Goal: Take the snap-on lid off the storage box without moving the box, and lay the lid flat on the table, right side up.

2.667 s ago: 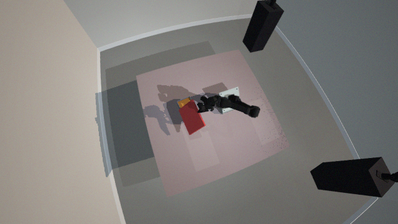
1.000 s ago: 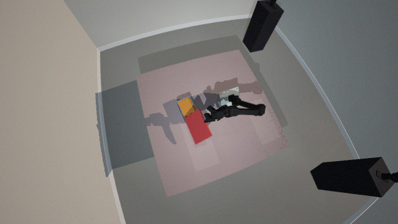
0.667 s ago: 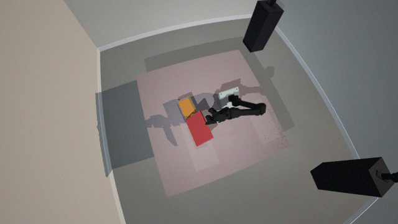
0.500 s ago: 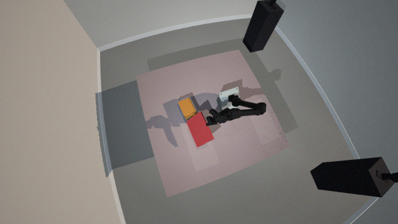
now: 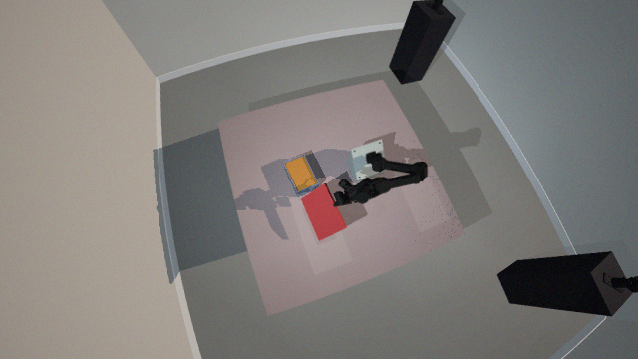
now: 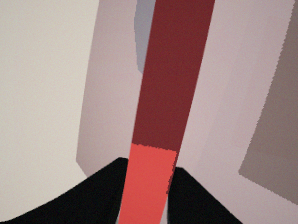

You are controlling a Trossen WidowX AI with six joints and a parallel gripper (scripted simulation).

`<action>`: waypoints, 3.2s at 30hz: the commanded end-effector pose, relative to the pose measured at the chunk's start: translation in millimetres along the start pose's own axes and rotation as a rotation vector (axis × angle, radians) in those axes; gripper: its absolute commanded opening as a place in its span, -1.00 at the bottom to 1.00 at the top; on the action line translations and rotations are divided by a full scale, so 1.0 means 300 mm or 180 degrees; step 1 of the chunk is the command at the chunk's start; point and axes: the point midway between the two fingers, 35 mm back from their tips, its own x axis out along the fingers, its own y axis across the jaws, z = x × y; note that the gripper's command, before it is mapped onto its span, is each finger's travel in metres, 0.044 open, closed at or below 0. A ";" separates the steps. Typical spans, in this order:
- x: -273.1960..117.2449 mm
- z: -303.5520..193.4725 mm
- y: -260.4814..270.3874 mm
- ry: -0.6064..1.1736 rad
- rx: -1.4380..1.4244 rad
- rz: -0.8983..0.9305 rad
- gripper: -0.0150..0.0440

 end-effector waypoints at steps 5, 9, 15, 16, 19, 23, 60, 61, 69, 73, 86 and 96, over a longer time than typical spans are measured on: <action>-0.015 -0.064 0.017 0.0006 -0.0017 0.0072 -0.49; -0.018 -0.091 0.015 0.0007 -0.0017 0.0073 -0.49; -0.021 -0.131 0.012 0.0009 -0.0016 0.0074 -0.49; -0.022 -0.138 0.012 0.0009 -0.0016 0.0074 -0.49; -0.024 -0.158 0.011 0.0010 -0.0015 0.0075 -0.49; -0.026 -0.185 0.009 0.0012 -0.0014 0.0076 -0.49; 0.018 -0.228 -0.061 0.0019 -0.0010 0.0079 -0.49; 0.020 -0.228 -0.063 0.0020 -0.0010 0.0079 -0.49; 0.034 -0.228 -0.079 0.0021 -0.0009 0.0080 -0.49; 0.041 -0.228 -0.087 0.0021 -0.0009 0.0080 -0.49; 0.063 -0.228 -0.113 0.0023 -0.0007 0.0081 -0.49; 0.081 -0.228 -0.133 0.0024 -0.0006 0.0081 -0.49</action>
